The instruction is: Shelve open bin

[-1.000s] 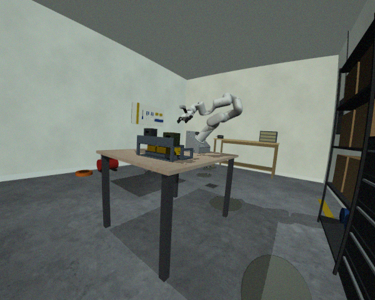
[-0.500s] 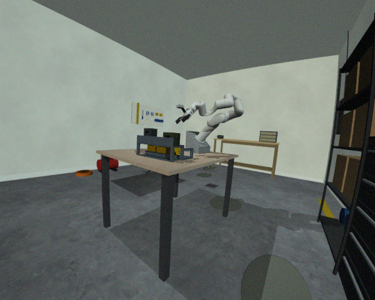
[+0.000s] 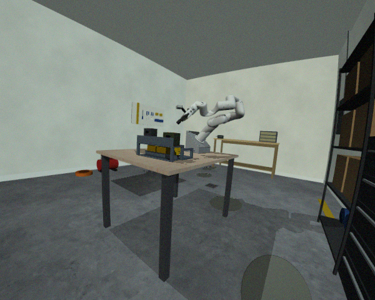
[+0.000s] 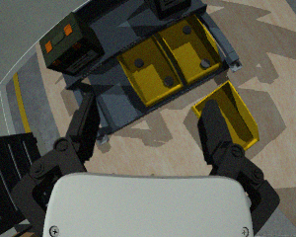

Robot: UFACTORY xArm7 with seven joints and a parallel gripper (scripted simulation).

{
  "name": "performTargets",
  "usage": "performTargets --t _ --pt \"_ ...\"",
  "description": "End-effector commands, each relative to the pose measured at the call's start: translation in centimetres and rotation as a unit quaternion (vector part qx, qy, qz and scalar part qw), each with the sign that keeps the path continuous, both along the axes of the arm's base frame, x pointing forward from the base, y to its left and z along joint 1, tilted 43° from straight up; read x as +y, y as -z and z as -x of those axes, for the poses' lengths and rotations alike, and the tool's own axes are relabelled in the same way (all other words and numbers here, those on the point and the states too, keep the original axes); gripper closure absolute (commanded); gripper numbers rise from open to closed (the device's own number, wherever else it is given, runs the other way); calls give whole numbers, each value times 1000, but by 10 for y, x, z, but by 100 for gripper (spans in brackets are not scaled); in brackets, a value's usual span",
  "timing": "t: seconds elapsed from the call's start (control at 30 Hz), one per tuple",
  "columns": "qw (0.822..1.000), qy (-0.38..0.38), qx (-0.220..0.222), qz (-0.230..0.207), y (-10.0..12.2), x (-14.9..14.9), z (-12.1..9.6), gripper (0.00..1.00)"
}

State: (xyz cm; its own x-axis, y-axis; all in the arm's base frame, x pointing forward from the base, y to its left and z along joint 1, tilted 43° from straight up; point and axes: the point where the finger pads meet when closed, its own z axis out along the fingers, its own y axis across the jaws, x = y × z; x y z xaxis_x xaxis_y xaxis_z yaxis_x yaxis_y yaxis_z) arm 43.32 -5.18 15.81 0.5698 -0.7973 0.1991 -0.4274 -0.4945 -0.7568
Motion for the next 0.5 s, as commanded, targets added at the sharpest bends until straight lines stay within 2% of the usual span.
performTargets --t 0.0,0.13,0.47 --pt "1000 18 16 -10 -1 -2 1 0" --pt "992 86 82 -52 0 -3 6 0" --pt "992 86 82 -52 0 -3 6 0"
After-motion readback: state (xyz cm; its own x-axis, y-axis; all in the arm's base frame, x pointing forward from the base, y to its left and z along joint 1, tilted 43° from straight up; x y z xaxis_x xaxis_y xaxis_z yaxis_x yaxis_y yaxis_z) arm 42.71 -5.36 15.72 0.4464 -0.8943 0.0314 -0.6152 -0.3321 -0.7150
